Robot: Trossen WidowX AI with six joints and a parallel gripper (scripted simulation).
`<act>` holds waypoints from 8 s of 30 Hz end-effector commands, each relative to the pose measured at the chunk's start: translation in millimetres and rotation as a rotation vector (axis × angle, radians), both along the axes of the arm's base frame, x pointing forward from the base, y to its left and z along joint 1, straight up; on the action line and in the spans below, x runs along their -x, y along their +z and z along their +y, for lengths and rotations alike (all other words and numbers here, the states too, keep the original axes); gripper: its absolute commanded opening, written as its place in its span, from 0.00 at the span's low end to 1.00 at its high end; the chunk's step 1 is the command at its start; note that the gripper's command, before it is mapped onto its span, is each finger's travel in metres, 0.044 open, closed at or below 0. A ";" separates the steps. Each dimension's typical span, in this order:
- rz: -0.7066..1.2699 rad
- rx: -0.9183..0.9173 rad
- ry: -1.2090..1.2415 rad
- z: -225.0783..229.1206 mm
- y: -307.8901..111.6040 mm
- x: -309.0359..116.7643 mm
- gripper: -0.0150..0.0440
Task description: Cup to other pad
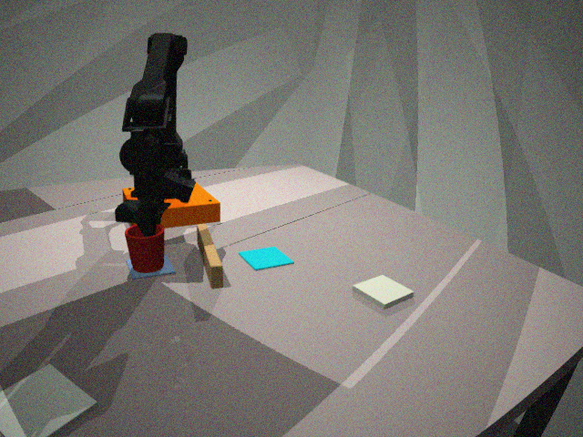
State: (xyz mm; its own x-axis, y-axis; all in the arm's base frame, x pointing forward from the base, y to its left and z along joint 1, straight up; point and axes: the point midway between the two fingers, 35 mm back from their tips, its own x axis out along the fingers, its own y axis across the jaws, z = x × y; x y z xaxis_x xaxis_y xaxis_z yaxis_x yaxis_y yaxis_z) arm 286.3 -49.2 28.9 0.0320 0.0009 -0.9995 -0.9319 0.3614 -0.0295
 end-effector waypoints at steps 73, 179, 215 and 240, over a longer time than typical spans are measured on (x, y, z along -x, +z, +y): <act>0.004 -0.007 -0.001 55.1 67.9 -0.5 0.25; 0.005 -0.022 -0.001 229.7 34.8 3.4 0.25; 0.001 -0.026 0.002 231.1 11.3 2.7 0.43; 0.003 -0.024 0.001 231.1 38.2 2.5 0.47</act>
